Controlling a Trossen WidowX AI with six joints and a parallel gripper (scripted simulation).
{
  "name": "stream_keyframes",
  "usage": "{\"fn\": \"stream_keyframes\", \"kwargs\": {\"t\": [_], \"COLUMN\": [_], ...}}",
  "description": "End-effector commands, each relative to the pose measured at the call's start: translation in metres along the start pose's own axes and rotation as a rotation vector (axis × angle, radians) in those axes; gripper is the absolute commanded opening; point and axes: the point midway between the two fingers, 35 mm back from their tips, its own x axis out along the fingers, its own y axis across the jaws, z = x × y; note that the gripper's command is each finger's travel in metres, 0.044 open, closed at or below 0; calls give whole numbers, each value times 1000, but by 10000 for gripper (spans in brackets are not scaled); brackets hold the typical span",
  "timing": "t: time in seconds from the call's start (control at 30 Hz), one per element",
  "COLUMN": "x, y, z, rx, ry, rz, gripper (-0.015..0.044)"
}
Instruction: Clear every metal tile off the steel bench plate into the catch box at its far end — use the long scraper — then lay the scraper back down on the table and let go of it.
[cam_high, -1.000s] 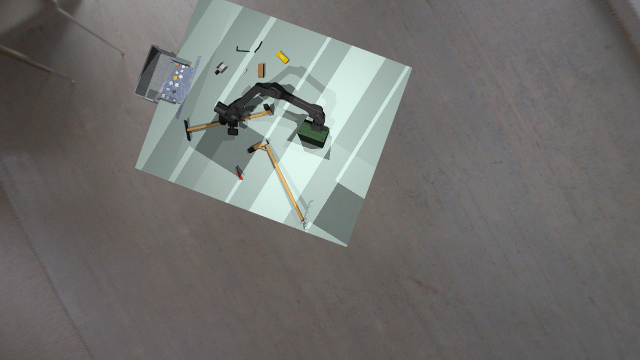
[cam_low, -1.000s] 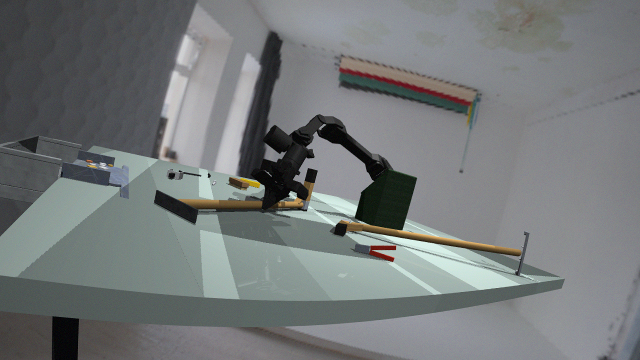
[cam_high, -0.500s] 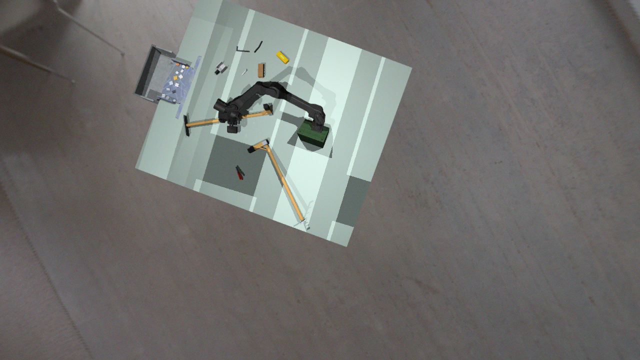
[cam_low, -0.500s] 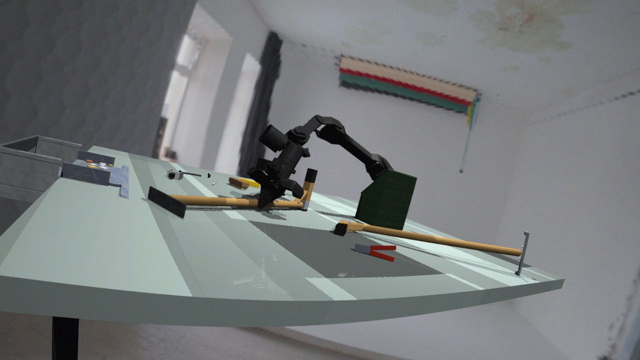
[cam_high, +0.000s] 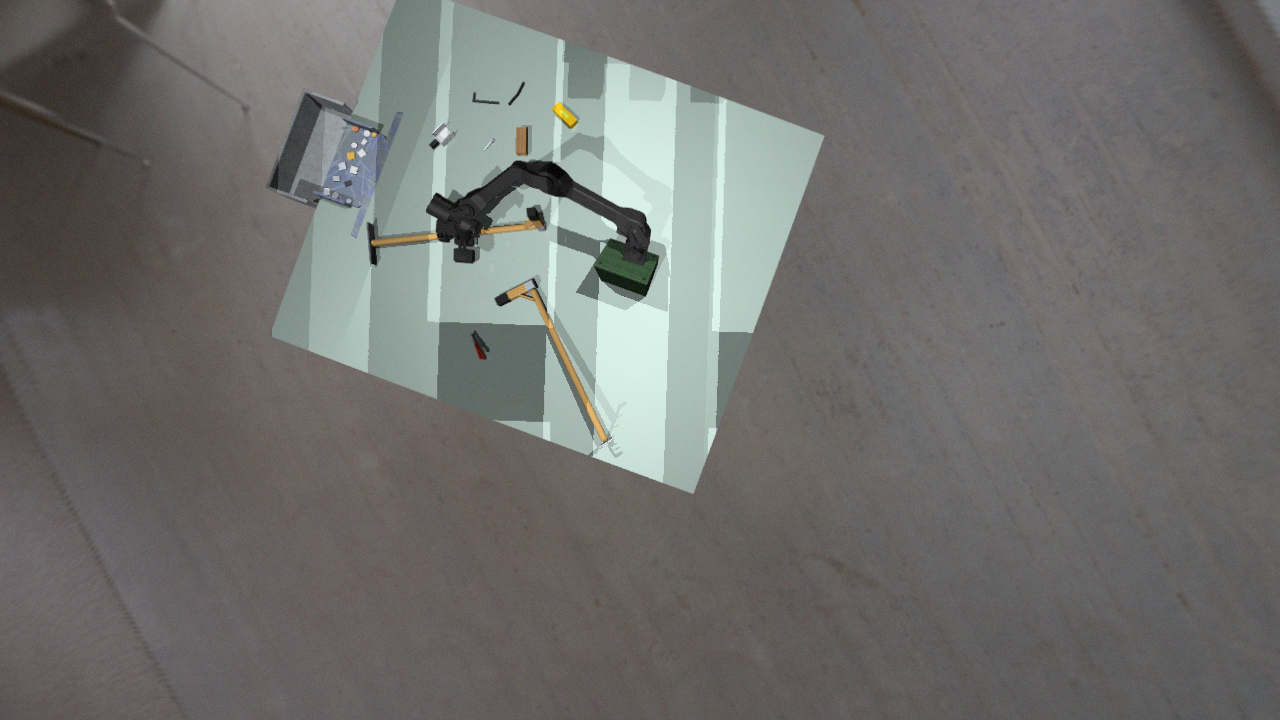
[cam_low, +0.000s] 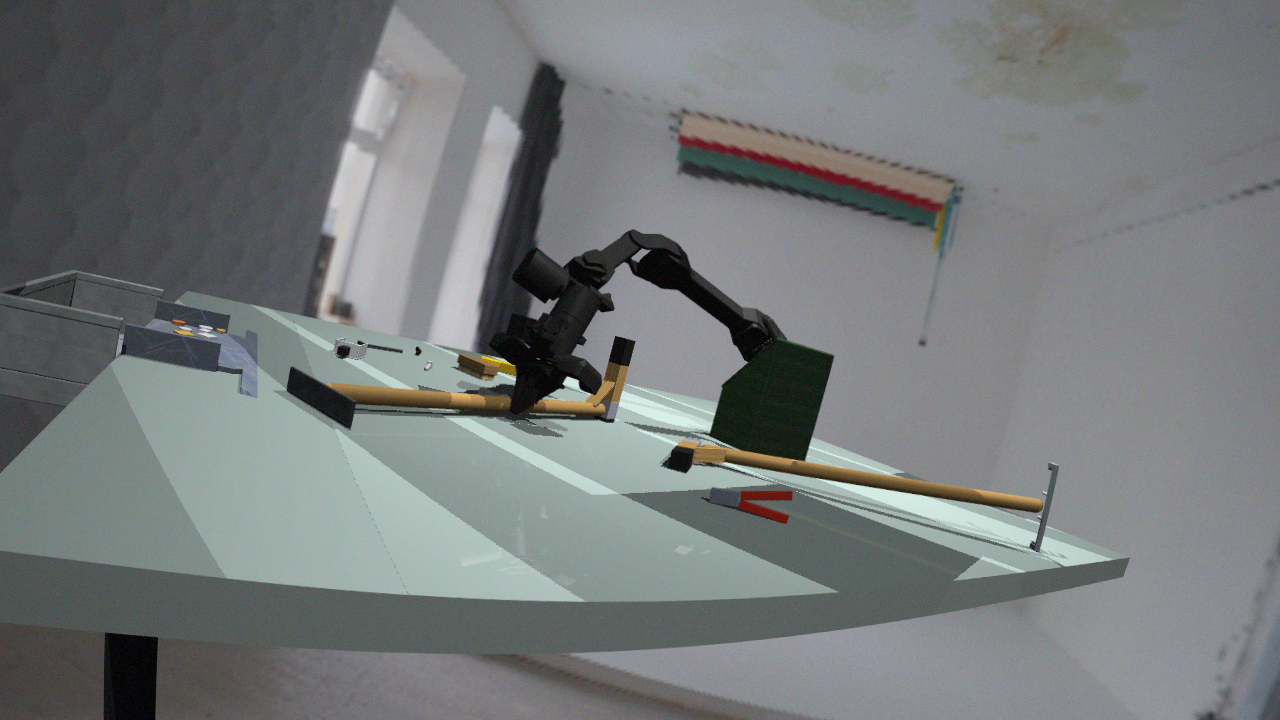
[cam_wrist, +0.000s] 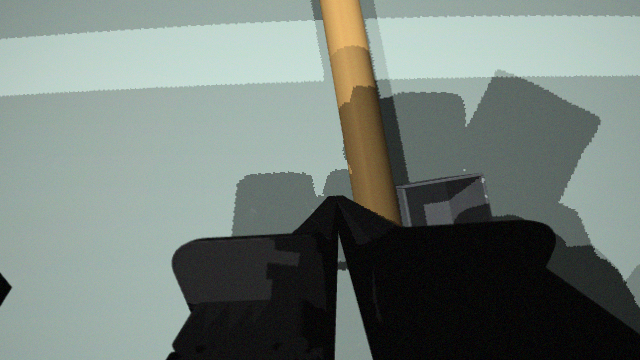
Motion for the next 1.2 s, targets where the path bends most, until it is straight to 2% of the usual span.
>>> {"fn": "stream_keyframes", "kwargs": {"t": [0.0,0.67,0.83,1.17], "x": [-13,-85,-92,-138], "y": [1,2,3,35], "z": [9,38,40,57], "rx": [2,3,3,7], "ry": [-7,-9,-9,-26], "rz": [-2,0,0,-2], "gripper": [0,0,0,0]}}
